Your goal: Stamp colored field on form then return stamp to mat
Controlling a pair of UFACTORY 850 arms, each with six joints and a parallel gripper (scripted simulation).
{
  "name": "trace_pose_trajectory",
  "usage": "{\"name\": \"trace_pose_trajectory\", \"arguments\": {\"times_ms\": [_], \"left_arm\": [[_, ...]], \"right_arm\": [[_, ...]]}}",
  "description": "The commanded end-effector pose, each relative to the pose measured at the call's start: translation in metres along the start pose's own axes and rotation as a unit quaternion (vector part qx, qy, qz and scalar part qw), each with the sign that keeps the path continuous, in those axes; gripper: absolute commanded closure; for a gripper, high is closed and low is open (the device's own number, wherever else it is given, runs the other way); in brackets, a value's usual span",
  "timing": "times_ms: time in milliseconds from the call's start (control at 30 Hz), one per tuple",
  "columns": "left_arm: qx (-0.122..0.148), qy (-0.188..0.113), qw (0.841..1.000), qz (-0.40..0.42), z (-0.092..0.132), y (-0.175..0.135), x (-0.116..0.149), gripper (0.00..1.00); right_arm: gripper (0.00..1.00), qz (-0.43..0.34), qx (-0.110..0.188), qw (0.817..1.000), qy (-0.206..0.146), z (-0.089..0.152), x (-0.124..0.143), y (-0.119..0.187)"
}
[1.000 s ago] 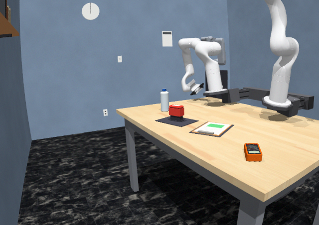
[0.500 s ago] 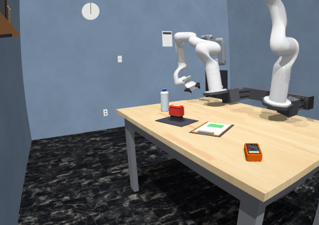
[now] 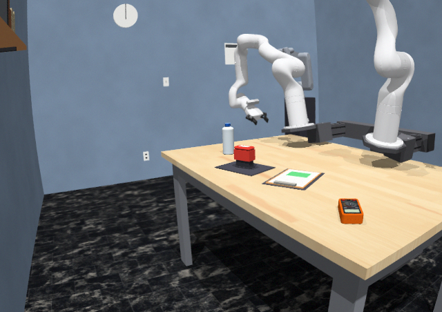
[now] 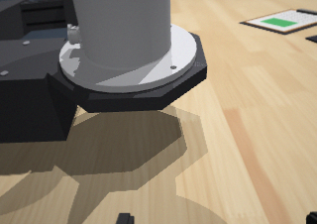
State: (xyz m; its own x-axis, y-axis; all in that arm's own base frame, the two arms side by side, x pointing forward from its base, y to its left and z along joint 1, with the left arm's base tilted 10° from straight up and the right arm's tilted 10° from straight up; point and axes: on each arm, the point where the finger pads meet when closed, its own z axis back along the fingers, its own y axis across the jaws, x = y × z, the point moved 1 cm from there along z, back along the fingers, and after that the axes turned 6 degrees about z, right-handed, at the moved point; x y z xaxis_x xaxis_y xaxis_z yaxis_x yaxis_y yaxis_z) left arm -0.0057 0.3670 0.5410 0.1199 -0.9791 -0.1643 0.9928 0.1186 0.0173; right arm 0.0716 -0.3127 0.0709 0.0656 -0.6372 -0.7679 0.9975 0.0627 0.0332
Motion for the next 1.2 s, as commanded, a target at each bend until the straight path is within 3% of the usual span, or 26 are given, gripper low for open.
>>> {"name": "trace_pose_trajectory", "arguments": {"times_ms": [0,200,400,467,533,800,967,1033,1100,1167], "left_arm": [[0.000,0.001,1.000,0.000,0.001,0.000,0.000,0.00],[0.000,0.001,1.000,0.000,0.001,0.000,0.000,0.00],[0.000,0.001,1.000,0.000,0.001,0.000,0.000,0.00],[0.000,0.001,1.000,0.000,0.001,0.000,0.000,0.00],[0.000,0.001,1.000,0.000,0.001,0.000,0.000,0.00],[0.000,0.001,1.000,0.000,0.001,0.000,0.000,0.00],[0.000,0.001,1.000,0.000,0.001,0.000,0.000,0.00],[0.000,0.001,1.000,0.000,0.001,0.000,0.000,0.00],[0.000,0.001,1.000,0.000,0.001,0.000,0.000,0.00],[0.000,0.001,1.000,0.000,0.001,0.000,0.000,0.00]], "right_arm": [[0.00,0.064,-0.027,0.996,-0.048,0.017,0.001,0.014],[0.00,0.151,-0.069,0.981,-0.104,0.039,0.001,0.037],[0.00,0.239,-0.112,0.952,-0.155,0.061,-0.003,0.064],[0.00,0.239,-0.112,0.952,-0.155,0.061,-0.003,0.064],[0.00,0.288,-0.137,0.930,-0.182,0.073,-0.006,0.080],[0.00,0.393,-0.195,0.868,-0.233,0.098,-0.017,0.121],[0.00,0.440,-0.240,0.834,-0.231,0.092,-0.012,0.176],[0.00,0.440,-0.240,0.834,-0.231,0.092,-0.012,0.176],[0.00,0.467,-0.263,0.812,-0.230,0.085,-0.012,0.208],[0.00,0.478,-0.273,0.803,-0.230,0.082,-0.012,0.221]]}}
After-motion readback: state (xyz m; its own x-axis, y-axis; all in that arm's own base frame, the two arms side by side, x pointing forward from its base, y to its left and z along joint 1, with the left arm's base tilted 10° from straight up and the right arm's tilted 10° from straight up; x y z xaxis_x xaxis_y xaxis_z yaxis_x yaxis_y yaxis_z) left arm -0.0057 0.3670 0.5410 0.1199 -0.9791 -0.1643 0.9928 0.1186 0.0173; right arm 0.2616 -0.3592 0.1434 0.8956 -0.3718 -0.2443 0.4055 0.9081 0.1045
